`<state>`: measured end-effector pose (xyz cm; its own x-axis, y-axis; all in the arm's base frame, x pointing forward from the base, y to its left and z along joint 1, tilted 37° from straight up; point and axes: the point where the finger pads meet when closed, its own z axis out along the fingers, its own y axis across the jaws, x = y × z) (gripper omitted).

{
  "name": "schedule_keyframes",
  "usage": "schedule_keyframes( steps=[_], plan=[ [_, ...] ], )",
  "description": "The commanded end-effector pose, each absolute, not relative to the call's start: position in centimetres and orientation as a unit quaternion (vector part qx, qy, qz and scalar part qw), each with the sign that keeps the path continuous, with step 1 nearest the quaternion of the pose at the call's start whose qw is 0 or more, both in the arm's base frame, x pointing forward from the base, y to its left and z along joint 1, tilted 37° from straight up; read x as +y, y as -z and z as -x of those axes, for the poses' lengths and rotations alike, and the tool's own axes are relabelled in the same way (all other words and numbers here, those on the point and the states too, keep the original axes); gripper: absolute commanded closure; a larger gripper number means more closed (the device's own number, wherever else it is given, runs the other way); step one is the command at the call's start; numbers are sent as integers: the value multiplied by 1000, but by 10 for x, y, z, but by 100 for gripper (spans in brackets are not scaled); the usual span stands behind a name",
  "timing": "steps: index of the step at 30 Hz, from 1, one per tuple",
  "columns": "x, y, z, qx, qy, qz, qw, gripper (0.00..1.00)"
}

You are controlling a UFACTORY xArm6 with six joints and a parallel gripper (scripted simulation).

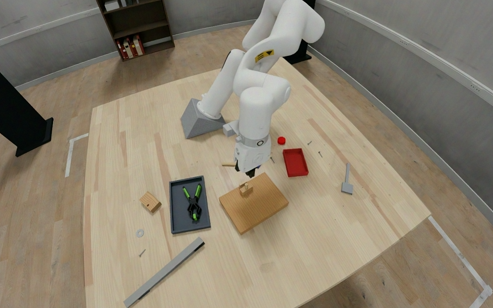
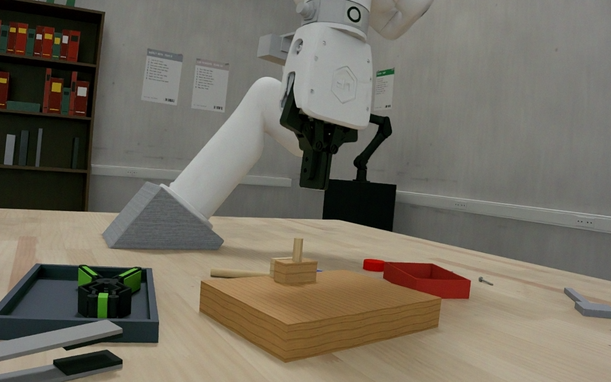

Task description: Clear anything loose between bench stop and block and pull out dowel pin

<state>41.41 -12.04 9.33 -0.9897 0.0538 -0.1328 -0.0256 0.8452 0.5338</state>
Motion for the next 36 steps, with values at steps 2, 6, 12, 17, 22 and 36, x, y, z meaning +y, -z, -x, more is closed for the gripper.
schedule_keyframes(
  steps=[2, 6, 12, 17, 22, 36],
  plan=[
    [-128, -85, -415, 949, -305, -12, 73, 100],
    [-129, -83, -415, 947, -311, -13, 74, 100],
    [-129, -83, -415, 947, -312, -14, 75, 100],
    [-129, -83, -415, 947, -312, -14, 75, 100],
    [-129, -83, -415, 947, -312, -14, 75, 100],
    [-129, -83, -415, 947, -312, -24, 71, 100]
  ],
)
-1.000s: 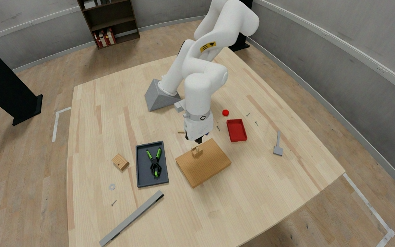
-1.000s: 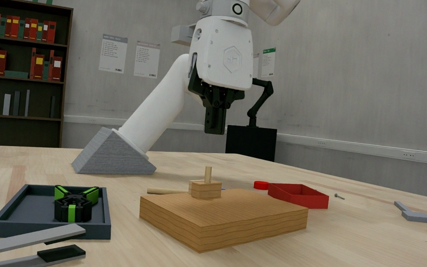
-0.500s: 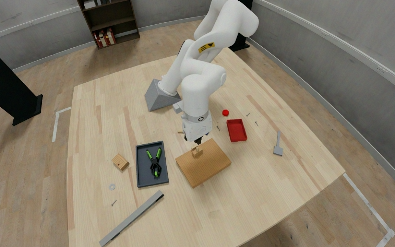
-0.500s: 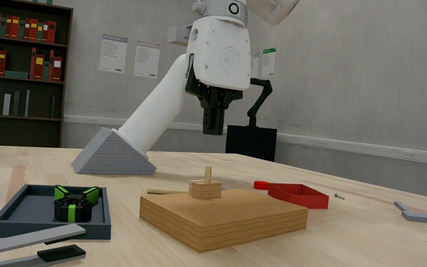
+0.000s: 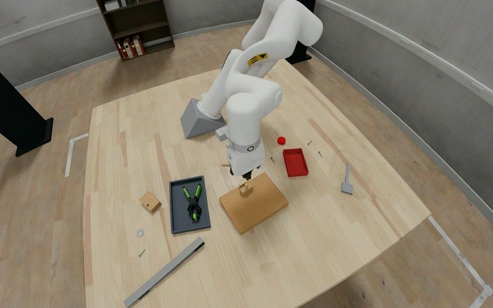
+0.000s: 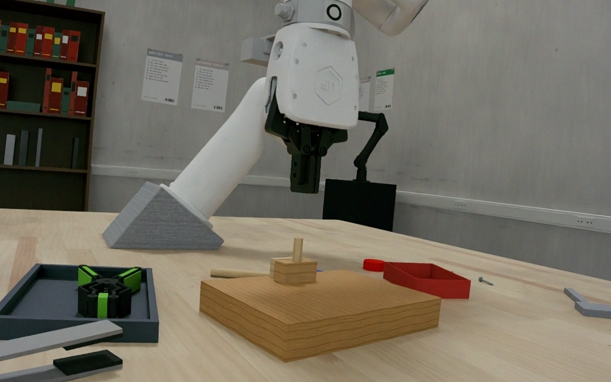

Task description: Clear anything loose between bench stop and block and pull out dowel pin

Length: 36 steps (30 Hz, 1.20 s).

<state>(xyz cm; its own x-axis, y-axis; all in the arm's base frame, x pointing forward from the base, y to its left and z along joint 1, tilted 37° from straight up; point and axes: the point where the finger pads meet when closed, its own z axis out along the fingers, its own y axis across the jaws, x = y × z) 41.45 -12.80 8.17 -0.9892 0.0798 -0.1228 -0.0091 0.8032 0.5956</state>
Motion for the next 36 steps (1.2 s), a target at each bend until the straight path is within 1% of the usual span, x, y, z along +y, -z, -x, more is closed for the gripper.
schedule_keyframes(
  steps=[1, 16, 29, 36],
  plan=[
    [-129, -83, -415, 947, -313, -27, 70, 100],
    [-129, -83, -415, 943, -317, -93, 48, 100],
    [-130, -83, -416, 925, -320, -205, 9, 100],
    [-130, -82, -416, 899, -319, -299, -25, 100]
  ],
)
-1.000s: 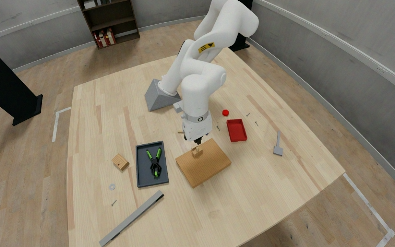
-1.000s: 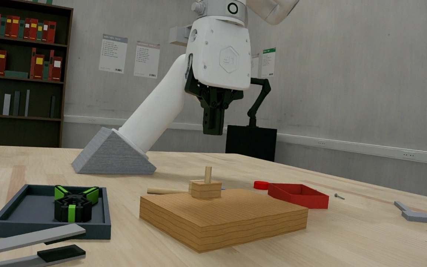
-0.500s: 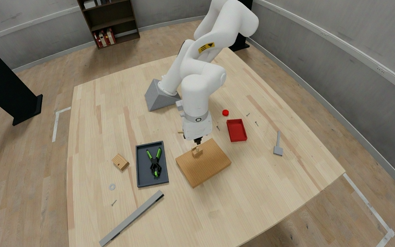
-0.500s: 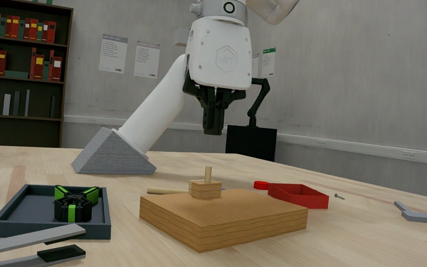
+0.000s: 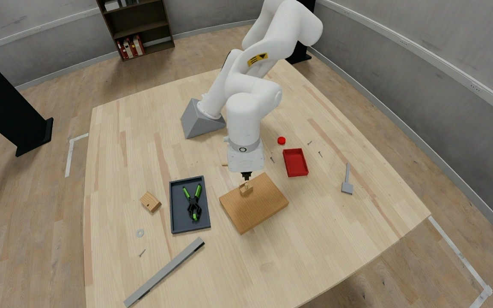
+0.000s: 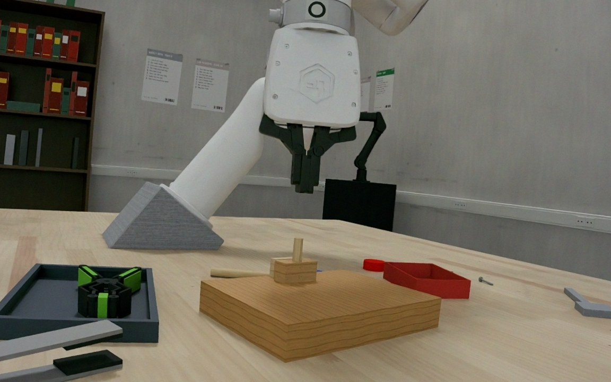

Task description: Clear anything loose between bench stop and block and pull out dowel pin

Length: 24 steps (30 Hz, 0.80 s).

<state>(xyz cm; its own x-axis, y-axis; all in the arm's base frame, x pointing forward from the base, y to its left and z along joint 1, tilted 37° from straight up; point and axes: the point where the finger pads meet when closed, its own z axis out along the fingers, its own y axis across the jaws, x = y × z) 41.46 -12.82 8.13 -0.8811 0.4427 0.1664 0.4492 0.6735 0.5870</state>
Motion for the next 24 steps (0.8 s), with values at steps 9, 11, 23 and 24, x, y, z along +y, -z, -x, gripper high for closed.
schedule_keyframes(
  steps=[9, 11, 23, 24],
  plan=[
    [-130, -82, -416, -848, 312, 422, 70, 100],
    [-130, -82, -416, -840, 311, 438, 76, 100],
    [-130, -82, -416, -711, 282, 627, 149, 100],
    [-130, -82, -416, -698, 279, 641, 155, 100]
  ],
)
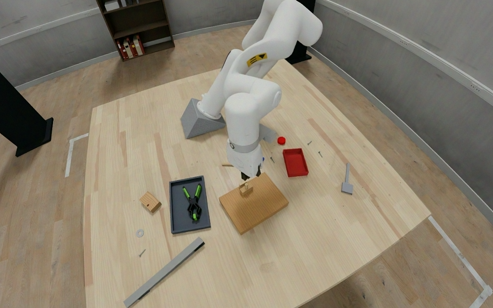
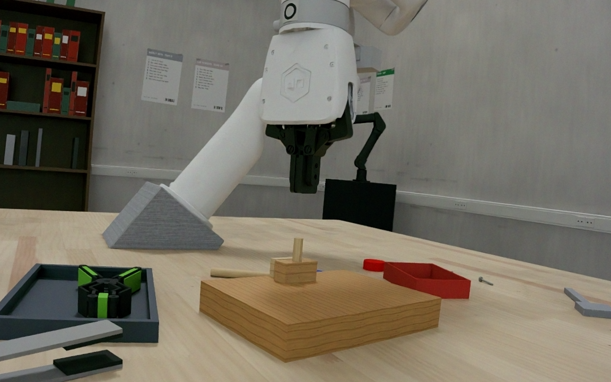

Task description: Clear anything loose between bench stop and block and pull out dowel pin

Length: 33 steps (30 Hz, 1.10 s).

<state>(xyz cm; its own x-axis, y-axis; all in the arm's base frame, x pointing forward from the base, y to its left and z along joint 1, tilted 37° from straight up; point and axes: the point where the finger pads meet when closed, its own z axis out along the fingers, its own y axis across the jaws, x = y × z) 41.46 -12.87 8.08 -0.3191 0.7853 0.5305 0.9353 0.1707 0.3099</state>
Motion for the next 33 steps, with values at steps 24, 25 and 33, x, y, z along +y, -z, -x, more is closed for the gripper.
schedule_keyframes(
  steps=[24, 25, 33],
  plan=[
    [-131, -81, -416, -391, 194, 864, 253, 100],
    [-131, -81, -416, -375, 190, 871, 256, 100],
    [-131, -81, -416, -257, 154, 912, 279, 100]
  ],
)
